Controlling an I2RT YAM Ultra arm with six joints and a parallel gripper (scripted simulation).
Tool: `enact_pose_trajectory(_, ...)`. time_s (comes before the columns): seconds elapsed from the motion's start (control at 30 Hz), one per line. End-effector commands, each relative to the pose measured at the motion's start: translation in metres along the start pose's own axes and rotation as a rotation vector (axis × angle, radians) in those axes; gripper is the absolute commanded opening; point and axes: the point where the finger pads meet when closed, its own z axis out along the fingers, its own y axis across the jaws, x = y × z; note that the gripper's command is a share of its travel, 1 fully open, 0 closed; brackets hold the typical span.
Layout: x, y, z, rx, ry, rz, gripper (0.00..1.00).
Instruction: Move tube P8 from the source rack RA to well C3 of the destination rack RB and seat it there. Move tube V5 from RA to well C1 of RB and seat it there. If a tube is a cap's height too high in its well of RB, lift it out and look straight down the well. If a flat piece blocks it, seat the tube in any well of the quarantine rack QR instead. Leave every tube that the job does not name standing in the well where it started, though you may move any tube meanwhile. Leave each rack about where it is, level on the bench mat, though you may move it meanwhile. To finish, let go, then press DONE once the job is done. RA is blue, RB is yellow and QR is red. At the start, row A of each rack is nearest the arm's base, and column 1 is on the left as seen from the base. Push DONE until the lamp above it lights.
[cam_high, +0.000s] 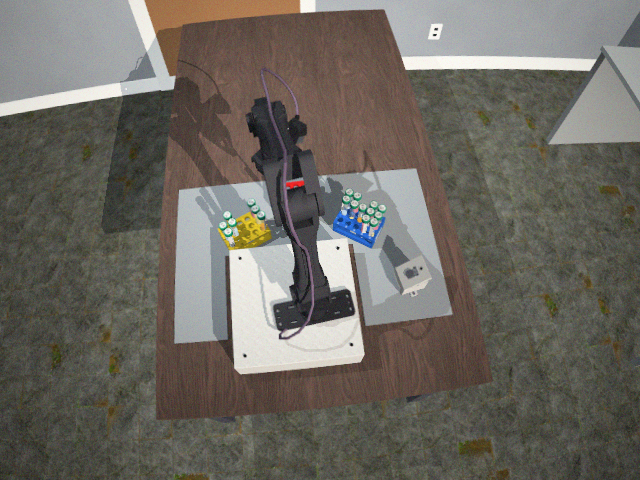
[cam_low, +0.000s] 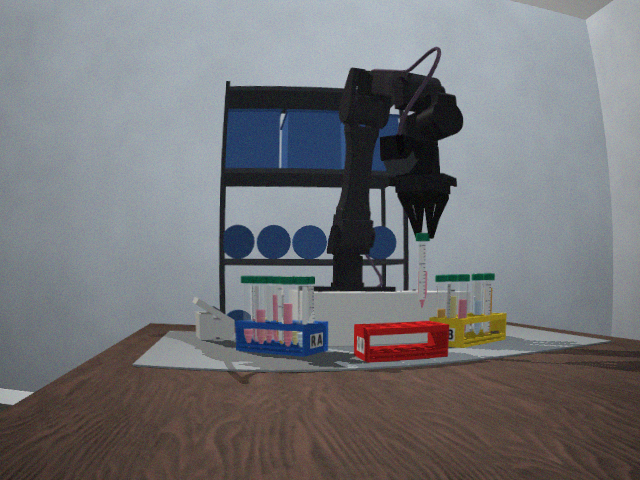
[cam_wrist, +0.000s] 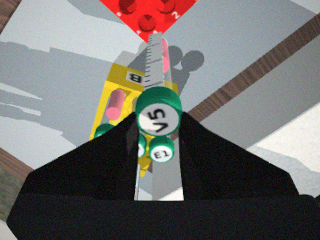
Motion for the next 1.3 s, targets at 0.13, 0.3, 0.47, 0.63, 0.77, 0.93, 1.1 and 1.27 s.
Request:
enact_pose_trajectory(0.13,-0.015,0.009,-0.005,0.0,-0.01,0.004,0.0)
enact_pose_trajectory(0.3,-0.018,0.015,-0.005,0.0,-0.01,-0.001,0.0)
enact_pose_trajectory(0.47,-0.024,0.019,-0.005,-0.001,-0.01,0.004,0.0)
enact_pose_trajectory(0.63,-0.028,0.026,-0.005,-0.001,-0.01,-0.001,0.0)
enact_pose_trajectory(0.77,-0.033,0.029,-0.005,-0.001,-0.01,0.003,0.0)
enact_pose_trajectory(0.93,-0.028,0.03,-0.006,-0.012,-0.012,-0.001,0.0)
enact_pose_trajectory(1.1,-0.028,0.03,-0.006,-0.012,-0.012,-0.001,0.0)
enact_pose_trajectory(1.27,-0.028,0.03,-0.006,-0.012,-0.012,-0.001,0.0)
